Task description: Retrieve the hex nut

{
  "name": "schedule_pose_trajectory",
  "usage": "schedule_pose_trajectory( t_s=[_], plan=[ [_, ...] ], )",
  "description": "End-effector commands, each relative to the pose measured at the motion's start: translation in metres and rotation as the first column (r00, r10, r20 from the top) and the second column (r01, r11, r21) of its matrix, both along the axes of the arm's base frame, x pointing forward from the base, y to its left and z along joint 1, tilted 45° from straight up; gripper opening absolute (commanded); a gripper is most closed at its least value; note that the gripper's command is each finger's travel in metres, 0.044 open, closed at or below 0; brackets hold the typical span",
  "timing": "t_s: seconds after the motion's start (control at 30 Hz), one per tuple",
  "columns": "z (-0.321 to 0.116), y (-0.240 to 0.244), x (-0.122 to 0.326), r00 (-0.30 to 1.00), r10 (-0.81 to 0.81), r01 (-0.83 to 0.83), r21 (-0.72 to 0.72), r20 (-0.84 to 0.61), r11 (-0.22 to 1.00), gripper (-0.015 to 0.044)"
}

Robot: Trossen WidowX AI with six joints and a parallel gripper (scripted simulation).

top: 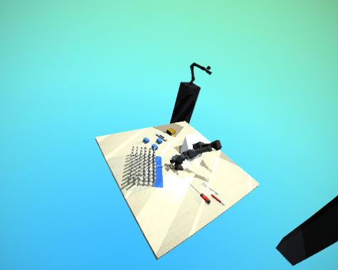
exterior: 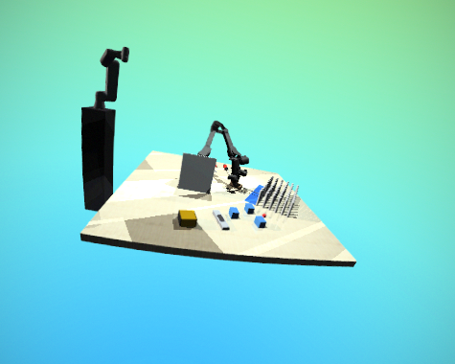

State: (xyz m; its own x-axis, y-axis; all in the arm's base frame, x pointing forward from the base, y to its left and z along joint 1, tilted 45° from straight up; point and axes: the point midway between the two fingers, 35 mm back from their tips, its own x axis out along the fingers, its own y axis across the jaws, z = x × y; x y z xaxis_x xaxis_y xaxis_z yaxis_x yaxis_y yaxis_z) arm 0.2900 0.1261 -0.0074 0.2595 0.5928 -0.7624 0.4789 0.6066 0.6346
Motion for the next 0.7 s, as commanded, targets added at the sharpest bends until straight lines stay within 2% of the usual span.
schedule_pose_trajectory(
  t_s=[0.0, 0.67],
  plan=[
    [-0.001, 0.000, -0.004, 1.000, -0.005, 0.005, -0.005, -0.007, 1.000, 0.0000],
    [0.003, 0.004, -0.015, 1.000, -0.005, 0.005, -0.005, -0.007, 1.000, 0.0000]
  ],
)
